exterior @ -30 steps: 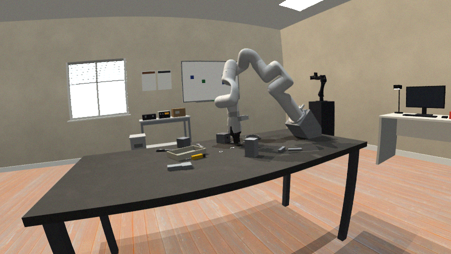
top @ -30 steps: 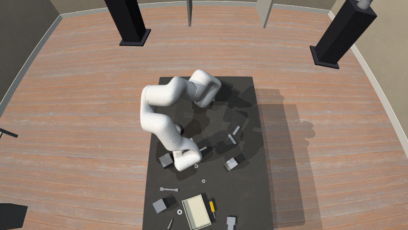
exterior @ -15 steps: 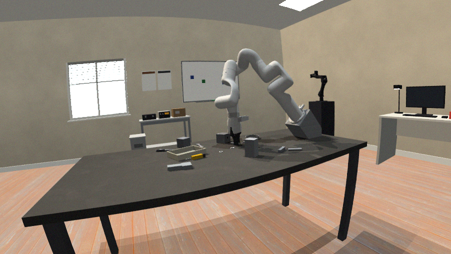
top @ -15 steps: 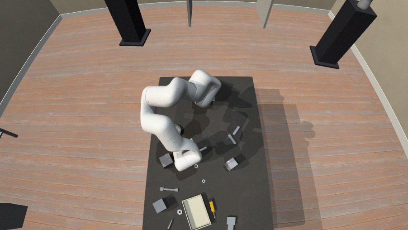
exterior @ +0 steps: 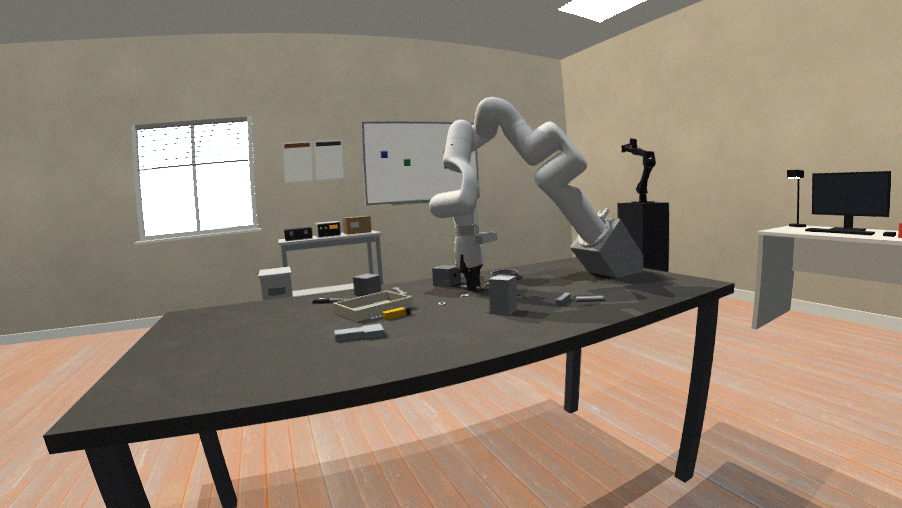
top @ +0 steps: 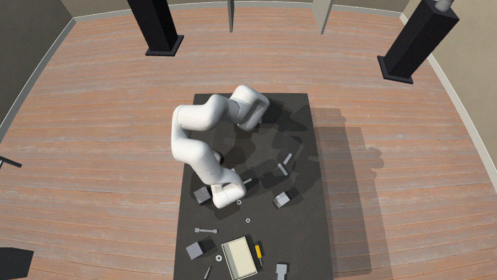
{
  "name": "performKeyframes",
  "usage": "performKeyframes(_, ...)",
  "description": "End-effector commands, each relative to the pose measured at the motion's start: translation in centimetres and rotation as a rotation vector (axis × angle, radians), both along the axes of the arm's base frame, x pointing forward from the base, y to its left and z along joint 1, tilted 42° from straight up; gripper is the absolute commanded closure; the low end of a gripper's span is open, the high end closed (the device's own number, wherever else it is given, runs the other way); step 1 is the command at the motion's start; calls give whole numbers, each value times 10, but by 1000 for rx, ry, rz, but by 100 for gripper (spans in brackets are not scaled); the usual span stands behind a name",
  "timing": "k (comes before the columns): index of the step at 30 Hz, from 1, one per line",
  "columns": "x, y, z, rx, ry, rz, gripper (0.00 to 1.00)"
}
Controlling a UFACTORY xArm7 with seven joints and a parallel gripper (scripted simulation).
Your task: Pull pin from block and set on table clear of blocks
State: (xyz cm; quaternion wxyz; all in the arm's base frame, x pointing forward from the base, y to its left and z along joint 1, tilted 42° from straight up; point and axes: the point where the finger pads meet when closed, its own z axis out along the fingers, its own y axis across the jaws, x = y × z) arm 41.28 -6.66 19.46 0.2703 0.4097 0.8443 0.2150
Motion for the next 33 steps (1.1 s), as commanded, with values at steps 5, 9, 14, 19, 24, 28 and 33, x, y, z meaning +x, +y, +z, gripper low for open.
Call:
performKeyframes(5, 0, 0, 1, 0, -1, -1, 74)
performKeyframes(9, 0, 0, 1, 0, -1, -1, 65)
performKeyframes(14, 0, 0, 1, 0, -1, -1, 65)
performKeyframes(19, -2, -1, 3, -1, -2, -1, 65)
performKeyframes(24, -8, -3, 11, -3, -5, -4, 65)
performKeyframes(28, -10, -3, 13, -4, -6, -5, 65)
performKeyframes(33, -10, -3, 14, -4, -6, -5, 65)
